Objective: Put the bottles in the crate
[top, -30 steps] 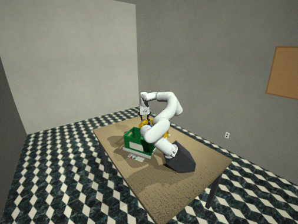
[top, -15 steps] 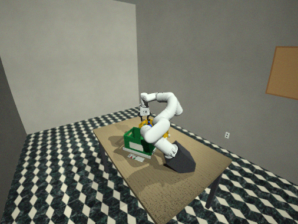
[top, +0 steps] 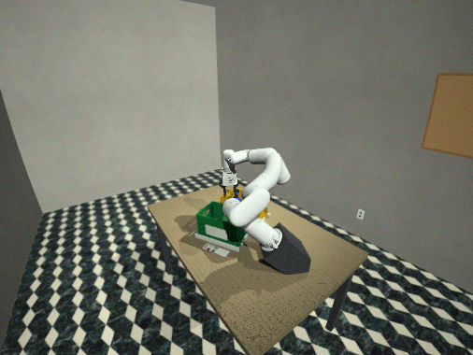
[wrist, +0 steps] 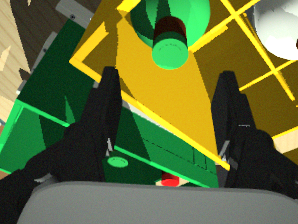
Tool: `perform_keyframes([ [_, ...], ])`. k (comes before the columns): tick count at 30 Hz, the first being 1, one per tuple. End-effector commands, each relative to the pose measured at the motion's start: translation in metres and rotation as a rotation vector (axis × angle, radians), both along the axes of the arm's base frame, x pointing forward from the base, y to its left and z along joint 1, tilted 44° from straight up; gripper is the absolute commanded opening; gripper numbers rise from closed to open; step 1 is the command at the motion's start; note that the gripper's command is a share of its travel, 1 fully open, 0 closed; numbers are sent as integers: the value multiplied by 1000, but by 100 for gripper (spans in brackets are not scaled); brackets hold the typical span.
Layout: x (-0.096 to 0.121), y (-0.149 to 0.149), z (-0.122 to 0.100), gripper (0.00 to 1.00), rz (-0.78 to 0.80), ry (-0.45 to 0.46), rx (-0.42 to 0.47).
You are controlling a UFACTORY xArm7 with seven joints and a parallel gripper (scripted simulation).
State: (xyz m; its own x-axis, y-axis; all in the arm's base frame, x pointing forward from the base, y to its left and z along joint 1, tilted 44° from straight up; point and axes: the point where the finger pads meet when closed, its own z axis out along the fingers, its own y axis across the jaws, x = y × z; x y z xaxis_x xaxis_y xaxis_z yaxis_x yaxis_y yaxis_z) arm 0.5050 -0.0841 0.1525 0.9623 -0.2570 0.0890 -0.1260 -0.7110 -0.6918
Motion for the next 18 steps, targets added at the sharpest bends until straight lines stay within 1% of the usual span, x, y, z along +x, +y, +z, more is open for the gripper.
perform_keyframes([
  [1, 2, 3, -4, 65, -4, -3, -1],
  [18, 7, 16, -18, 65, -4, -3, -1],
])
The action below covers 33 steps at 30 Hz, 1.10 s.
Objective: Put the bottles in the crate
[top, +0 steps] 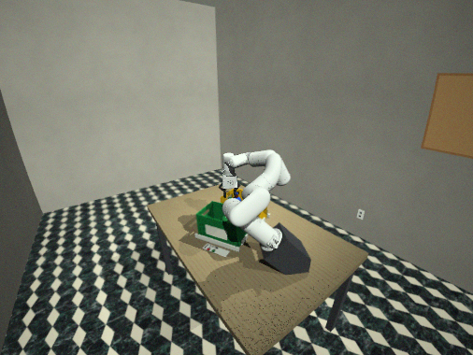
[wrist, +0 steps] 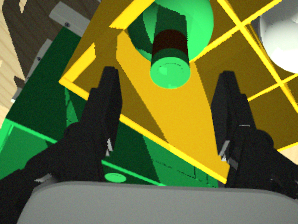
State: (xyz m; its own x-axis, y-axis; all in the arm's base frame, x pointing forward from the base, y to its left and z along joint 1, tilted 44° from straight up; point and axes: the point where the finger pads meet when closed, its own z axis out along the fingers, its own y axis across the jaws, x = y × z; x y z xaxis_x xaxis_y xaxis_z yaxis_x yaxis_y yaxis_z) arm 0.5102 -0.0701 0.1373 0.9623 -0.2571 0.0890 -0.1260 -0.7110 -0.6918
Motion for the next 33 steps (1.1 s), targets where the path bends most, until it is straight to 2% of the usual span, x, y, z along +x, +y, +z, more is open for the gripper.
perform_keyframes([
  [1, 3, 3, -4, 65, -4, -3, -1],
  [33, 10, 23, -26, 65, -4, -3, -1],
])
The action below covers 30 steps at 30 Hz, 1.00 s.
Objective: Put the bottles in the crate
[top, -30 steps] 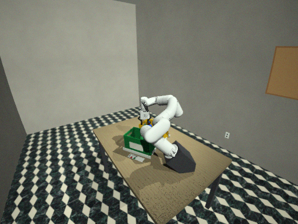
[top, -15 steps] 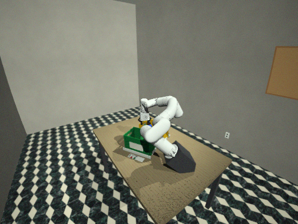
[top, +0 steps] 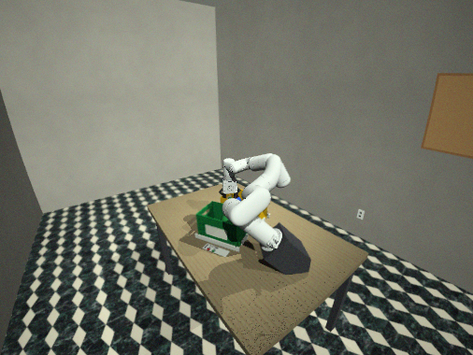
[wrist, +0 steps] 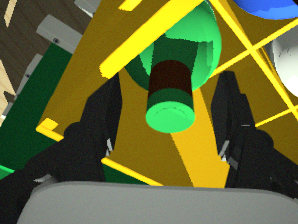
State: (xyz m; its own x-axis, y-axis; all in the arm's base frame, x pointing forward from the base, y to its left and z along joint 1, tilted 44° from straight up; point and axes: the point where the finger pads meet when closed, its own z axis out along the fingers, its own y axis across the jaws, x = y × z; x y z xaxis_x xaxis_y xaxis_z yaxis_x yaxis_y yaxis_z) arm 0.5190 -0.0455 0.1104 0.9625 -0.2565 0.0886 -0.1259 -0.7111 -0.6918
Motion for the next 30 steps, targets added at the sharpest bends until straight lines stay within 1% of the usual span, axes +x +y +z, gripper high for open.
perform_keyframes([
  [1, 1, -1, 1, 65, -4, -4, -1],
  [10, 1, -1, 1, 65, -4, -4, -1],
  [11, 0, -3, 3, 0, -4, -4, -1],
  [30, 0, -3, 3, 0, -4, -4, -1],
])
